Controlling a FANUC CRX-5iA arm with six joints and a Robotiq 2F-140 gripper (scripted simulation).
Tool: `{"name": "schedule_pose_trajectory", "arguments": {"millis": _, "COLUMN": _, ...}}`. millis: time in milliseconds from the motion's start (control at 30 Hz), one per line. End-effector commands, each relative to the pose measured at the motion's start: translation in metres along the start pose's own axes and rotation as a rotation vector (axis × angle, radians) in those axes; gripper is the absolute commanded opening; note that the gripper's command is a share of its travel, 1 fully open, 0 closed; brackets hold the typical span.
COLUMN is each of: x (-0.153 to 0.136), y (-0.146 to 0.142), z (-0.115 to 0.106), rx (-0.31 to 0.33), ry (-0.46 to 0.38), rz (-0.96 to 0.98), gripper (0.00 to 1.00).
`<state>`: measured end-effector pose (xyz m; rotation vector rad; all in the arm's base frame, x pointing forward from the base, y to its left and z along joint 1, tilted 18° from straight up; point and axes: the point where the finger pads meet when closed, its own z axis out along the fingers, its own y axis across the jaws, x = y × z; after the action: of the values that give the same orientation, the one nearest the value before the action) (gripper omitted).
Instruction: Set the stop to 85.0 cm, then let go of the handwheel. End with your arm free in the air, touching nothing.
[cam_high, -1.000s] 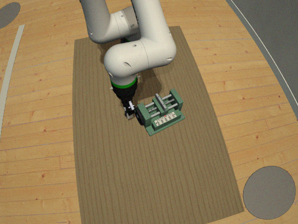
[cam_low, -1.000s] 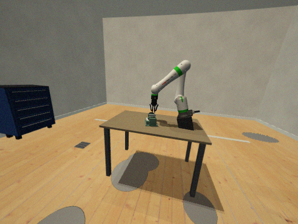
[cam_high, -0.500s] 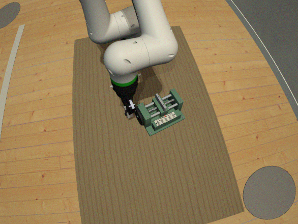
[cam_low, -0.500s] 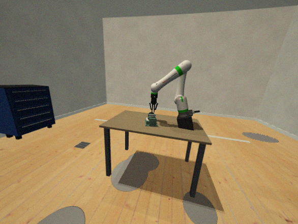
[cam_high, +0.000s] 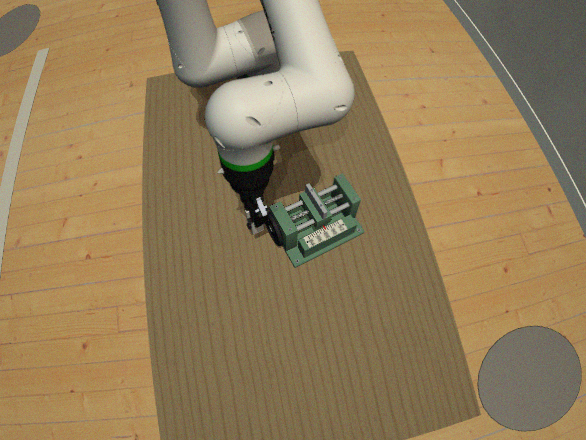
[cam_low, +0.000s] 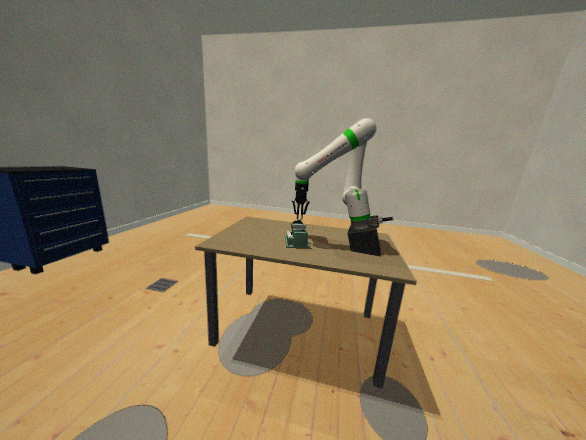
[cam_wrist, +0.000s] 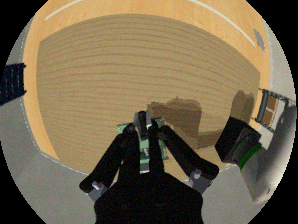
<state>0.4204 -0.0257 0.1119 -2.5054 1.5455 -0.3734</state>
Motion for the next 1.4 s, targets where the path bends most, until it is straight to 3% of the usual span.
{"name": "schedule_pose_trajectory", "arguments": {"millis": 0, "x": 0.0, "y": -0.002, "z": -0.001, "rx": 0.001, "ry": 0.0, "rz": 0.0, "gripper": 0.04}}
{"name": "schedule_pose_trajectory", "arguments": {"millis": 1367, "x": 0.0, "y": -0.017, "z": -0.004, "rx": 0.001, "ry": 0.0, "rz": 0.0, "gripper": 0.04}}
